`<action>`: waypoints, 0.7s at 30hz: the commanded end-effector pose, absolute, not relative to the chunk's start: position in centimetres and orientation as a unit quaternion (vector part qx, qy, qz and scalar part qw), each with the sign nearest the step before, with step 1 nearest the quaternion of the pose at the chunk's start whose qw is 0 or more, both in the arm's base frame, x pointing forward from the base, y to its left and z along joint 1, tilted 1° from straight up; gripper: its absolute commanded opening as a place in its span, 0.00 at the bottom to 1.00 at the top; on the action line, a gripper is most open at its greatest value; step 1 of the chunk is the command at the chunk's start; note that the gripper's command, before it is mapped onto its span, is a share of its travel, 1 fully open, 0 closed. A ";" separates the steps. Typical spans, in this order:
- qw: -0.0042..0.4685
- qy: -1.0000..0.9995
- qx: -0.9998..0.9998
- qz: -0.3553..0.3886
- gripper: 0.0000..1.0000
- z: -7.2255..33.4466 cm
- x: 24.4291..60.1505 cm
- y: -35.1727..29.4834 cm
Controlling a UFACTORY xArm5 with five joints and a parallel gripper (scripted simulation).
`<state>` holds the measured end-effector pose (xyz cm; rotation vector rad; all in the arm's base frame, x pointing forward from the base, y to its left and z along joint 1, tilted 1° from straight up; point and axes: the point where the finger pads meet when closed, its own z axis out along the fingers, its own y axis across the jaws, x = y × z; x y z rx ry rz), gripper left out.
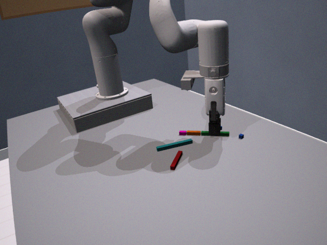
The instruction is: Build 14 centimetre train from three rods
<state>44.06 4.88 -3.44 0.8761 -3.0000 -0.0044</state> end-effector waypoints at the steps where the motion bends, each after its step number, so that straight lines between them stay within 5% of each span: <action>1: 0.006 -0.960 0.280 -0.001 0.24 -2.8 44.2 4.9; 21: 0.006 -0.960 0.280 -0.001 0.24 4.9 44.3 5.0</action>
